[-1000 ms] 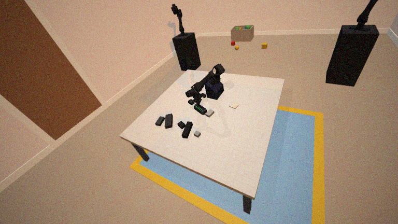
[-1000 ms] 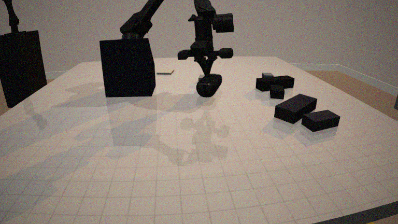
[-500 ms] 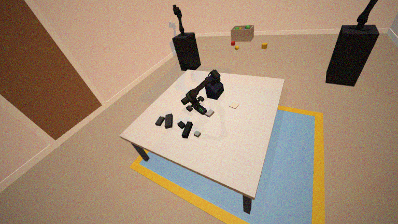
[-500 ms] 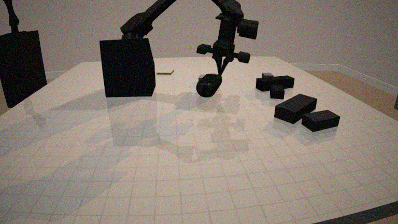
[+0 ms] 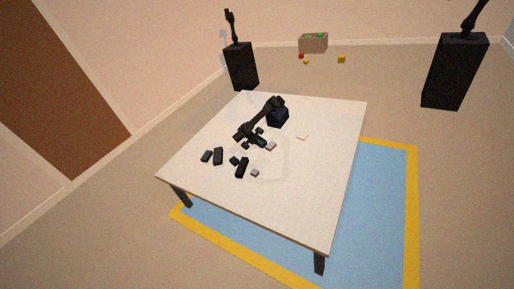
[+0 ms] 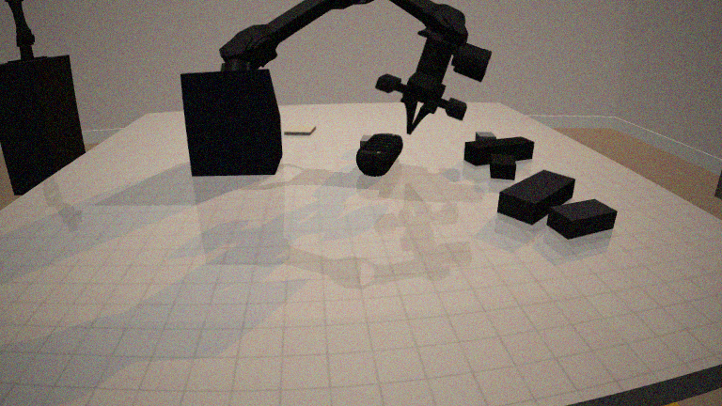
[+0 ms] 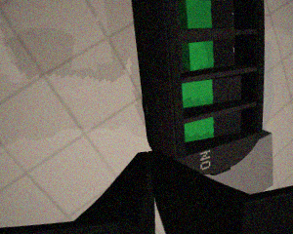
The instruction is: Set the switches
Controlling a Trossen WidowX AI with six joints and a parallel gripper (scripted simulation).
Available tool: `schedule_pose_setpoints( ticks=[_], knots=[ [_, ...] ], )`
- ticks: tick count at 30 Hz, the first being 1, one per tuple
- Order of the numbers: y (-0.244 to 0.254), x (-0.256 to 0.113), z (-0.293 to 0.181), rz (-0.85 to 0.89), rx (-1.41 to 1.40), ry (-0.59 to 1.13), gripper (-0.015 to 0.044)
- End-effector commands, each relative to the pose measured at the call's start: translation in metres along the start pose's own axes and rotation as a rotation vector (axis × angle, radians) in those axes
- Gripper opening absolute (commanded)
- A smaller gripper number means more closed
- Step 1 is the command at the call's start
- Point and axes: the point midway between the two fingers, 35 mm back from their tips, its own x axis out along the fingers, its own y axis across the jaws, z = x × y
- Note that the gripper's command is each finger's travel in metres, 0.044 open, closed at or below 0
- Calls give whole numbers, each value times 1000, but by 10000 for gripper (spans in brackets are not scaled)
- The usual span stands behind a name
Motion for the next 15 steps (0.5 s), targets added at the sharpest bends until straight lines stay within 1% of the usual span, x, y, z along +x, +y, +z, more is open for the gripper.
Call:
schedule_pose_setpoints(
  ticks=[1,5,15],
  knots=[
    [2,-2,0,3,-2,4,0],
    [-1,0,2,9,1,0,0],
    [-18,4,35,155,-3,1,0]
  ],
)
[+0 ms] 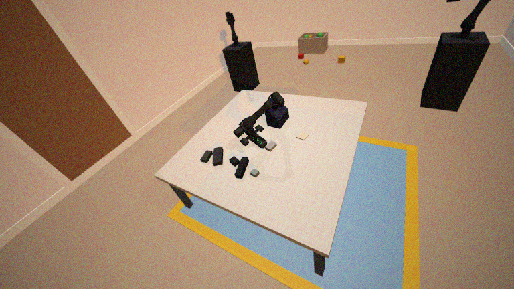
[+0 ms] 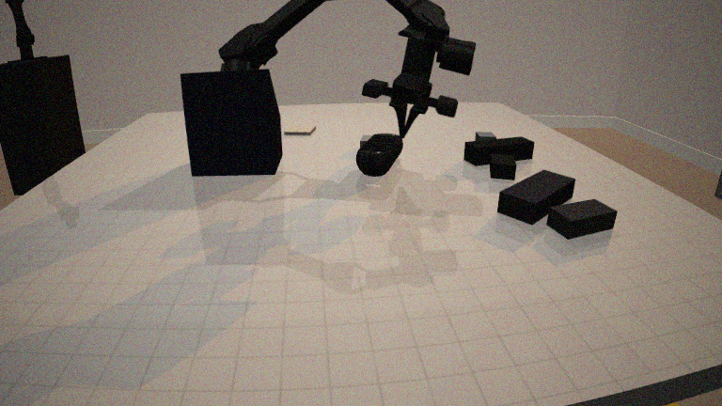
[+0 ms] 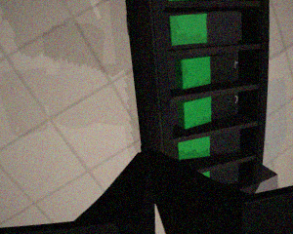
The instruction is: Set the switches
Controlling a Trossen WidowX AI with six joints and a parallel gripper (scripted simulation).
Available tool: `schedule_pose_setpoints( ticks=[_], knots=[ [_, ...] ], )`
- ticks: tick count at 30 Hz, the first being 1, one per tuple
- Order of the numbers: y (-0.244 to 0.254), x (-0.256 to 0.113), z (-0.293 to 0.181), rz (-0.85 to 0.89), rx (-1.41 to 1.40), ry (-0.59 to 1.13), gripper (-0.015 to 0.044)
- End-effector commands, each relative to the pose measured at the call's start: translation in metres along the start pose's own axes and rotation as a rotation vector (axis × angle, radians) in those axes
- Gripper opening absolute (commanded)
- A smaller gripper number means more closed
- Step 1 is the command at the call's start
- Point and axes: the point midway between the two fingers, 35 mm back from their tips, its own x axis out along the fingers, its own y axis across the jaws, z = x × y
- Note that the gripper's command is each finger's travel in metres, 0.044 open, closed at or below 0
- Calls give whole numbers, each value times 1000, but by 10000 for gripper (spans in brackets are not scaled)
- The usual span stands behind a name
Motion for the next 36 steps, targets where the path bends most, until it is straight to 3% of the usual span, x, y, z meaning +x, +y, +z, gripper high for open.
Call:
schedule_pose_setpoints(
  ticks=[1,28,36],
  knots=[
    [-8,-1,10,52,5,-2,0],
    [-103,17,72,460,16,-6,0],
    [-106,18,74,470,17,-6,0]
  ],
)
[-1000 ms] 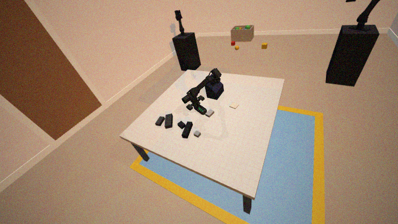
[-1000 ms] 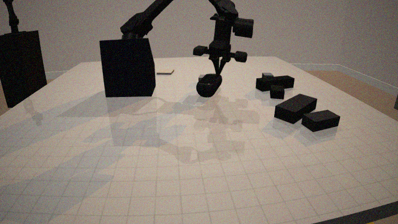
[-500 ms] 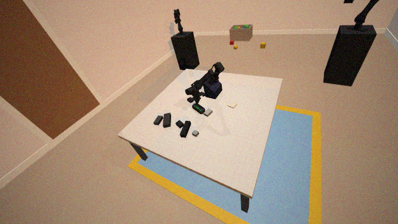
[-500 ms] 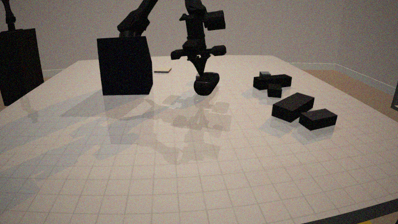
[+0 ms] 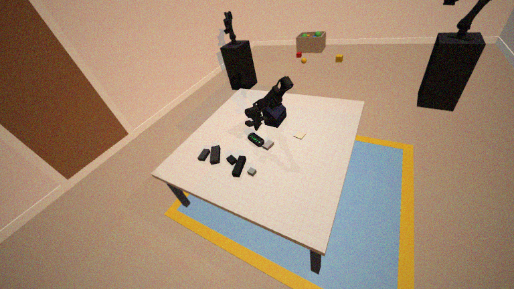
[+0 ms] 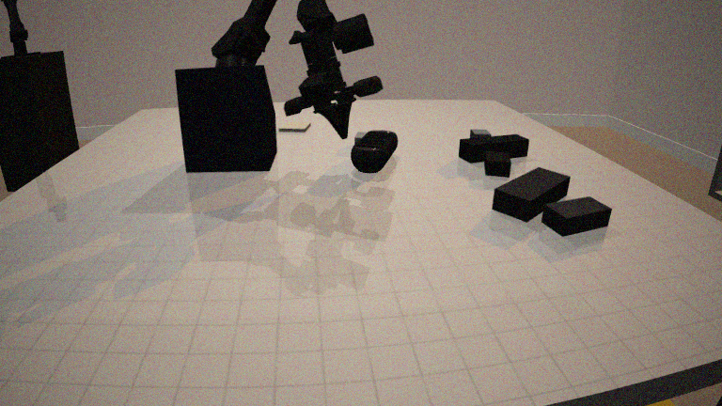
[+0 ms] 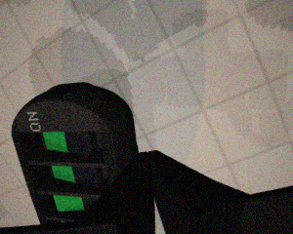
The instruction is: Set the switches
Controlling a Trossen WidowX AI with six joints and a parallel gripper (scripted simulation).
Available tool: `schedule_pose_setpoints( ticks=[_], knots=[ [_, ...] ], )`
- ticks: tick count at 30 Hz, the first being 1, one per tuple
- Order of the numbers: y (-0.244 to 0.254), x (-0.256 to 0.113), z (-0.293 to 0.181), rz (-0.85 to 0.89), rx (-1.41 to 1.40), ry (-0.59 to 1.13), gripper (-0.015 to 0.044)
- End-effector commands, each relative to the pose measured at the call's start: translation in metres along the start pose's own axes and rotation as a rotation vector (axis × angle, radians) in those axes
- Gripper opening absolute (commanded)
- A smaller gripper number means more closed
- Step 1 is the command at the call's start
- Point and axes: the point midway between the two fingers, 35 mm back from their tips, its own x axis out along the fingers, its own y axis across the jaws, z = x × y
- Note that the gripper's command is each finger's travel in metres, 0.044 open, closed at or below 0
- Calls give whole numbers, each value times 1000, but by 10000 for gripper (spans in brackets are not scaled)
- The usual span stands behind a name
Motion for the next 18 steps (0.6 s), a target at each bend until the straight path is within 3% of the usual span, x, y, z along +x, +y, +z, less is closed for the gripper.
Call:
schedule_pose_setpoints(
  ticks=[1,4,18],
  knots=[
    [-1,0,1,3,4,-3,0],
    [0,0,0,2,0,0,0],
    [50,-4,-53,-164,-8,-83,367]
  ],
)
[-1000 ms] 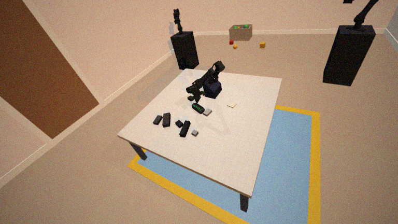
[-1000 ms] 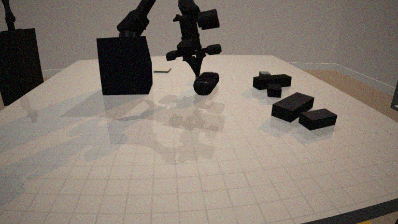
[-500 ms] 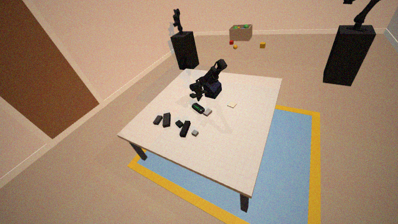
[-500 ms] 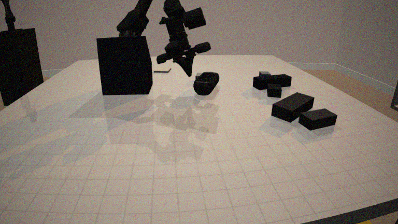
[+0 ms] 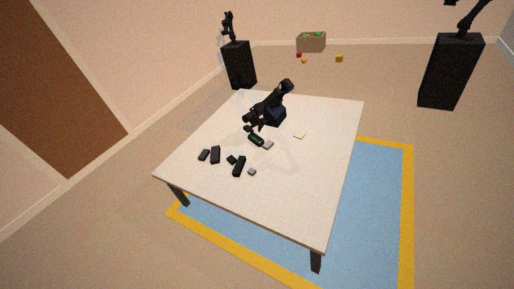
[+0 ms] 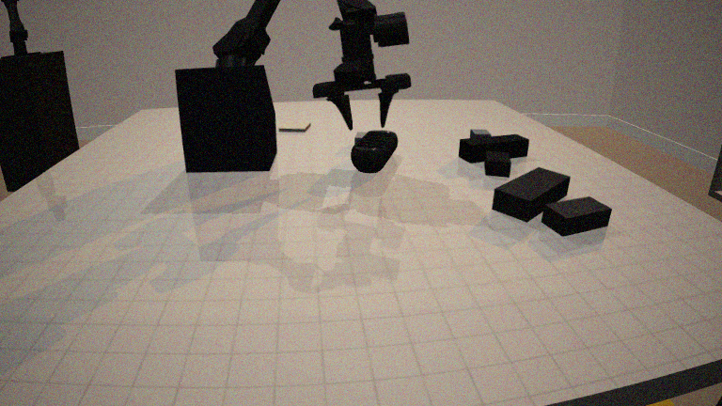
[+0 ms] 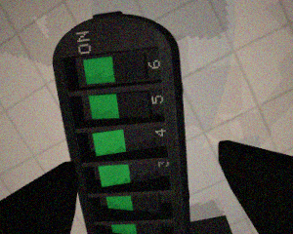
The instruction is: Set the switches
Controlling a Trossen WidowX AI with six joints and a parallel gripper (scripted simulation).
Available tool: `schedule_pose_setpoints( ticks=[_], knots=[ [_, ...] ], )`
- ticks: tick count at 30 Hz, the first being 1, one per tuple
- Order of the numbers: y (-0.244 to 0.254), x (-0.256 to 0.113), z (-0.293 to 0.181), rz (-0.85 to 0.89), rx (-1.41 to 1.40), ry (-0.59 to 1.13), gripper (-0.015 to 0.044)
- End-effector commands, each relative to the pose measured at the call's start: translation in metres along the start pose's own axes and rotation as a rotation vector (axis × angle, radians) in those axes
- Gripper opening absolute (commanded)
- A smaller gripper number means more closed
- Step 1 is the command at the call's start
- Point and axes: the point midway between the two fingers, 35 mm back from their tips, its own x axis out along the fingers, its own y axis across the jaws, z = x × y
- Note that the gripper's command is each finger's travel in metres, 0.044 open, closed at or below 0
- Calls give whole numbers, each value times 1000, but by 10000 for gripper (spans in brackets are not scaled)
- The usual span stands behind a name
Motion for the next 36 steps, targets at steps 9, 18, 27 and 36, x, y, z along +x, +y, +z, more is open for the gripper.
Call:
schedule_pose_setpoints(
  ticks=[9,18,27,36],
  knots=[
    [24,-20,-64,-142,-14,-99,440],
    [24,-12,-69,-151,-15,-105,440],
    [22,2,-70,-151,-16,-105,440],
    [20,16,-71,-151,-17,-105,440]
  ],
)
